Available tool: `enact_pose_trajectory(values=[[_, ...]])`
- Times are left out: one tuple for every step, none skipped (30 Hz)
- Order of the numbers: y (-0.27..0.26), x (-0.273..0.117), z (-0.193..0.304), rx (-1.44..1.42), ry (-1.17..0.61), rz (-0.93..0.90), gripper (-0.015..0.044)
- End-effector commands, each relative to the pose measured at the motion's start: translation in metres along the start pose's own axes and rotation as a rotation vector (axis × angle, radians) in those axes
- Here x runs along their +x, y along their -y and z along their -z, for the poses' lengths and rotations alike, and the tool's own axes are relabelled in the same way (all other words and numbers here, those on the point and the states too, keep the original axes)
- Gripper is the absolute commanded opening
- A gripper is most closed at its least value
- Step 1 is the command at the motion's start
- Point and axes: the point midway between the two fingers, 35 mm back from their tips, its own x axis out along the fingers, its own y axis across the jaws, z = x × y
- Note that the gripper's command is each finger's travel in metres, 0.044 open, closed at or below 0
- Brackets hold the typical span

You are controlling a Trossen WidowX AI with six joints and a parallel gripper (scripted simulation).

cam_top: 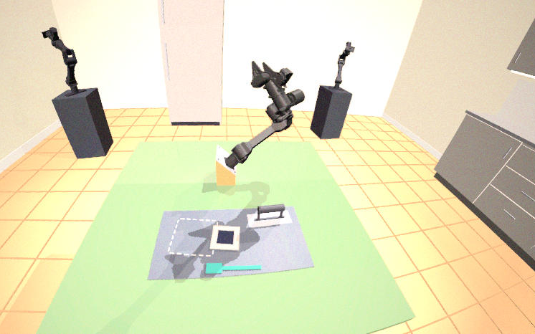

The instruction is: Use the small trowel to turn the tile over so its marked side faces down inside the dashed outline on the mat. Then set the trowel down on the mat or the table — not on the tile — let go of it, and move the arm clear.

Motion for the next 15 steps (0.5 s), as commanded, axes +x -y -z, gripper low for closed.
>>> enact_pose_trajectory(values=[[0.0000,0.0000,0.0000,0.000,0.000,0.000,0.0374],[0.0000,0.0000,0.0000,0.000,0.000,0.000,0.0348],[0.0000,0.0000,0.0000,0.000,0.000,0.000,0.0321],[0.0000,0.0000,0.0000,0.000,0.000,0.000,0.0295],[0.0000,0.0000,0.0000,0.000,0.000,0.000,0.0269],[0.0000,0.0000,0.0000,0.000,0.000,0.000,0.0243],[0.0000,0.0000,0.0000,0.000,0.000,0.000,0.0216],[0.0000,0.0000,0.0000,0.000,0.000,0.000,0.0190],[0.0000,0.0000,0.0000,0.000,0.000,0.000,0.0164],[0.0000,0.0000,0.0000,0.000,0.000,0.000,0.0138],[0.0000,0.0000,0.0000,0.000,0.000,0.000,0.0111],[0.0000,0.0000,0.0000,0.000,0.000,0.000,0.0100],[0.0000,0.0000,0.0000,0.000,0.000,0.000,0.0100],[0.0000,0.0000,0.0000,0.000,0.000,0.000,0.0100],[0.0000,0.0000,0.0000,0.000,0.000,0.000,0.0100]])
